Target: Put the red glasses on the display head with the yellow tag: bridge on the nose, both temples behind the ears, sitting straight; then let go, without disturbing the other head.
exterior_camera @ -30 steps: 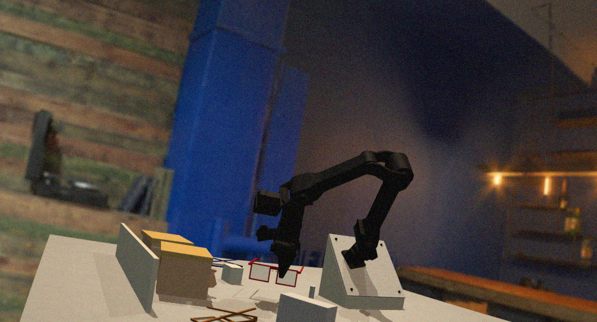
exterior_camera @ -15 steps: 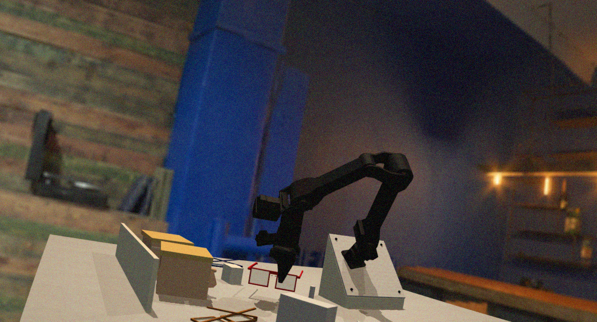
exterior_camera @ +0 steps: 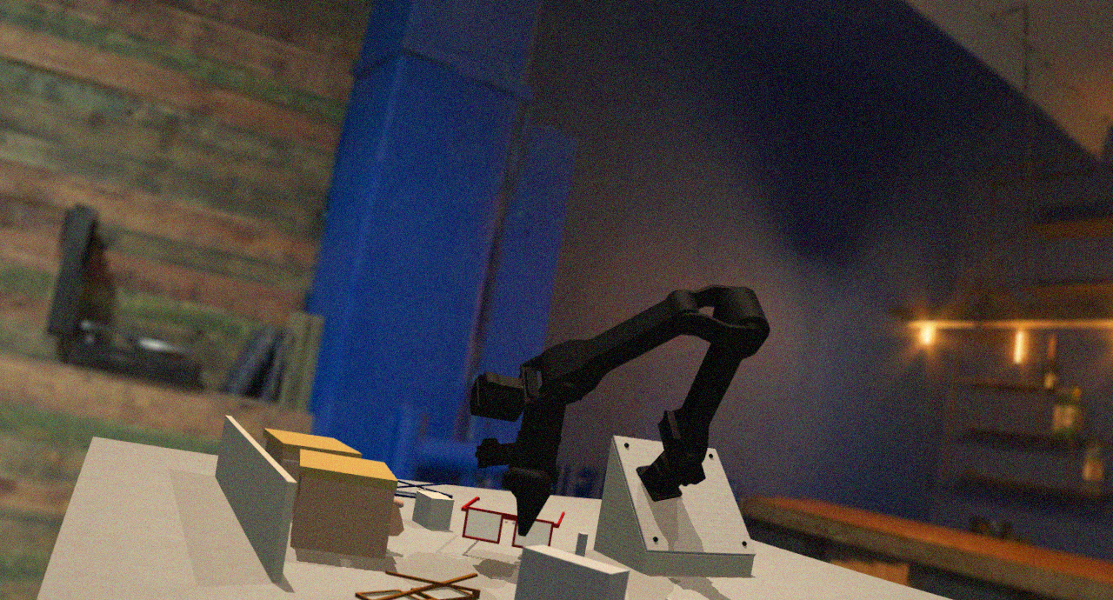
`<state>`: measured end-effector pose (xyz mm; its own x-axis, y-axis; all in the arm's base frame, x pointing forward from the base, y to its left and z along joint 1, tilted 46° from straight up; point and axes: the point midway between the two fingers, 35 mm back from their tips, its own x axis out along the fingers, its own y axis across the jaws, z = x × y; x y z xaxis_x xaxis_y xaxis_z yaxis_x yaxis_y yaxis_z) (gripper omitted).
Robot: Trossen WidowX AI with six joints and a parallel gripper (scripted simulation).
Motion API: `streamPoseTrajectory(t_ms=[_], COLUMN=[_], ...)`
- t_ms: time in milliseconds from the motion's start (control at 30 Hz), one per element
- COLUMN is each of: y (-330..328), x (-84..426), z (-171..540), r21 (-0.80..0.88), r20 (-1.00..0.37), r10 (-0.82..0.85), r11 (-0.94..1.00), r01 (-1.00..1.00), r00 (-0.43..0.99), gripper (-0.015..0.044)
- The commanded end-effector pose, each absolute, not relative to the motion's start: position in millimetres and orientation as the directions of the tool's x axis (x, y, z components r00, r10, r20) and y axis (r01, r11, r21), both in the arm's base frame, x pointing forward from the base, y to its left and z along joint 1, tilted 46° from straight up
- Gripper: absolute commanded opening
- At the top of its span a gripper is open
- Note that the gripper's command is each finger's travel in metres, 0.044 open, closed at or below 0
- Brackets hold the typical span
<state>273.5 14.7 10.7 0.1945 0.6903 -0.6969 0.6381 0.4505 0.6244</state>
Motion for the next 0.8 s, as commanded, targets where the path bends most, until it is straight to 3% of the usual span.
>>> streamPoseTrajectory(t_ms=[0,767], y=[19,33], x=[272,273], z=[8,-3], r21=[0.623,0.627], r20=[-0.694,-0.689], r10=[0.694,0.699], r11=[0.447,0.443], r01=[0.642,0.641], r00=[0.190,0.190], gripper=[0.0000,0.0000])
